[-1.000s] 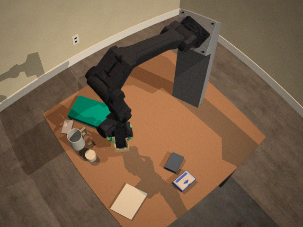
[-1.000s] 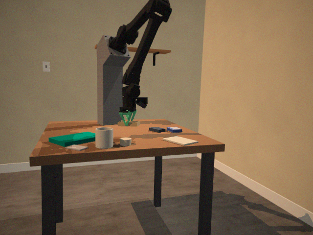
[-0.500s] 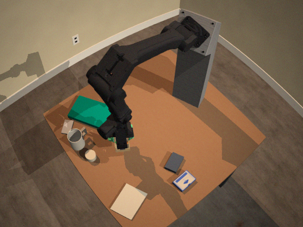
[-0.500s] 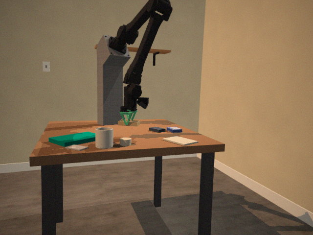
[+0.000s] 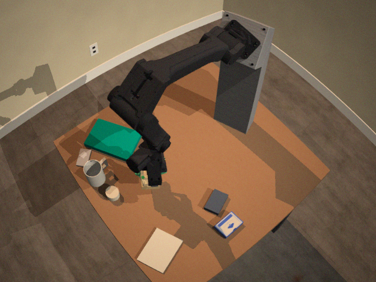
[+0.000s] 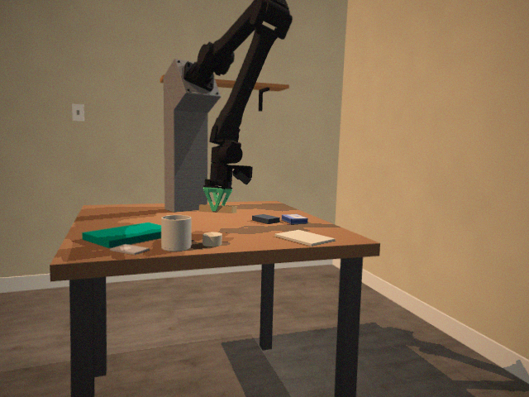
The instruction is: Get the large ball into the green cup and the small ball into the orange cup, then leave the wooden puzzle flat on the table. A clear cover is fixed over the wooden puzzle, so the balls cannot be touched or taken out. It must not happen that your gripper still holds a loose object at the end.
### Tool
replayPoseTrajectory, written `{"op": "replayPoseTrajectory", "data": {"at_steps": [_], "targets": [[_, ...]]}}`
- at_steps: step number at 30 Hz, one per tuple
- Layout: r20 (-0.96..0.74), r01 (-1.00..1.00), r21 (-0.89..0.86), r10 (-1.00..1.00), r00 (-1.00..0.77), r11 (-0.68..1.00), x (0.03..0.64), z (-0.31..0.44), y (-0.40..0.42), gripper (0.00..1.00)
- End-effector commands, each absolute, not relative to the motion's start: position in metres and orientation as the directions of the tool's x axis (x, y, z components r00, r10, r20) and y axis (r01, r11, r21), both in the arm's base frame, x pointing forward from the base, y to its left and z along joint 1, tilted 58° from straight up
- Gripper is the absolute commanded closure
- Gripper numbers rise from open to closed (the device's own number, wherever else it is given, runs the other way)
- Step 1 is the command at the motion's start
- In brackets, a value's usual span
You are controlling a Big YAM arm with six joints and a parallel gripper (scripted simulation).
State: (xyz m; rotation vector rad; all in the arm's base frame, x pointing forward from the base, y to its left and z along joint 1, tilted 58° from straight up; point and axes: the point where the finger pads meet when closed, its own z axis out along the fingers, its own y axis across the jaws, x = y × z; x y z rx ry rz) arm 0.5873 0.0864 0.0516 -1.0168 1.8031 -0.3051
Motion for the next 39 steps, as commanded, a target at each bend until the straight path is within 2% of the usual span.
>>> {"op": "replayPoseTrajectory", "data": {"at_steps": [1, 5, 22, 24, 32, 39], "targets": [[-0.651, -0.491, -0.601, -0.743, -0.155, 0.63, 0.57, 0.035, 0.094, 0.32], [-0.662, -0.461, -0.607, -0.733, -0.158, 0.647, 0.572, 0.035, 0.08, 0.32], [-0.753, -0.407, -0.614, -0.657, 0.042, 0.677, 0.57, 0.032, 0.083, 0.32], [-0.752, -0.386, -0.627, -0.656, 0.07, 0.677, 0.573, 0.051, 0.086, 0.32], [-0.751, -0.4, -0.62, -0.658, 0.053, 0.675, 0.572, 0.037, 0.086, 0.32], [-0.724, -0.43, -0.632, -0.689, 0.031, 0.645, 0.586, 0.059, 0.085, 0.32]]}}
